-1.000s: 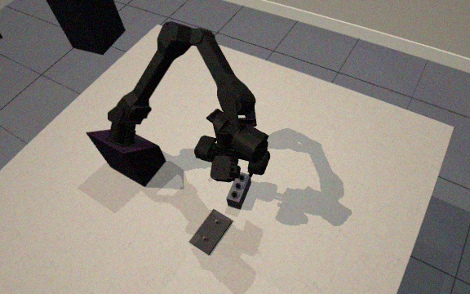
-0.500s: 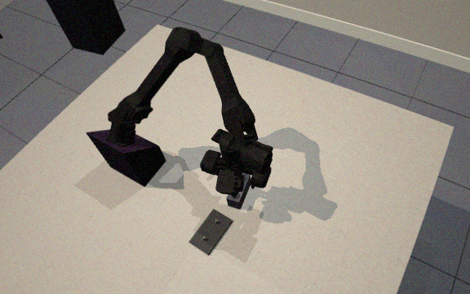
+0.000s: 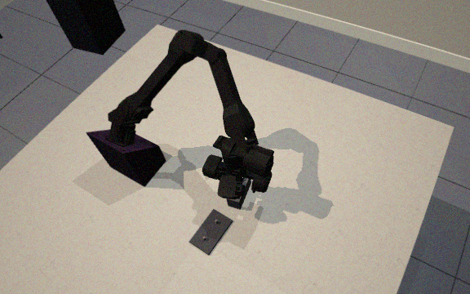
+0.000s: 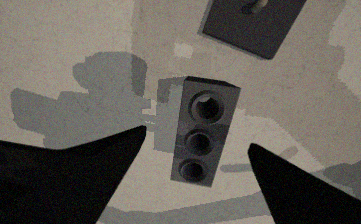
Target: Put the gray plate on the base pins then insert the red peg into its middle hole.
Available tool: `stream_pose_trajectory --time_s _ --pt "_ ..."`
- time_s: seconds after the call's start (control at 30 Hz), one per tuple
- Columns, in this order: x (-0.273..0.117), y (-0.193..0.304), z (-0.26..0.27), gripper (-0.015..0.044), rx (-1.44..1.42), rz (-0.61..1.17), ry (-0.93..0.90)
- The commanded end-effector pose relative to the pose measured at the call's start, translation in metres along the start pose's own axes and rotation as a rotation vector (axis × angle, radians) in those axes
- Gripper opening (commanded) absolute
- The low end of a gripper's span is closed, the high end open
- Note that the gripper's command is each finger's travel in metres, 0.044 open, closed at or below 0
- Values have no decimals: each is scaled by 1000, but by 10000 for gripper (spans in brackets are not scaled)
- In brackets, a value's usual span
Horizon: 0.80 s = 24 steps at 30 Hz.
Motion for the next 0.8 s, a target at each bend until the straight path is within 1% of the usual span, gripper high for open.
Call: stream_pose_trajectory --time_s 0.0,0.7,0.77 --pt "8 -1 -1 440 9 1 6" --pt "39 0 -2 440 9 4 6" --pt "39 0 -2 387 9 4 6"
Point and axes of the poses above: the point midway between the two fingers, 35 mm back from their tips, its own x axis out along the fingers, its own z axis across the jaws, y = z × x, the point moved 10 cm from there along -x, back along the fingers, and after that the axes turned 10 degrees about x, right-handed, at the moved point
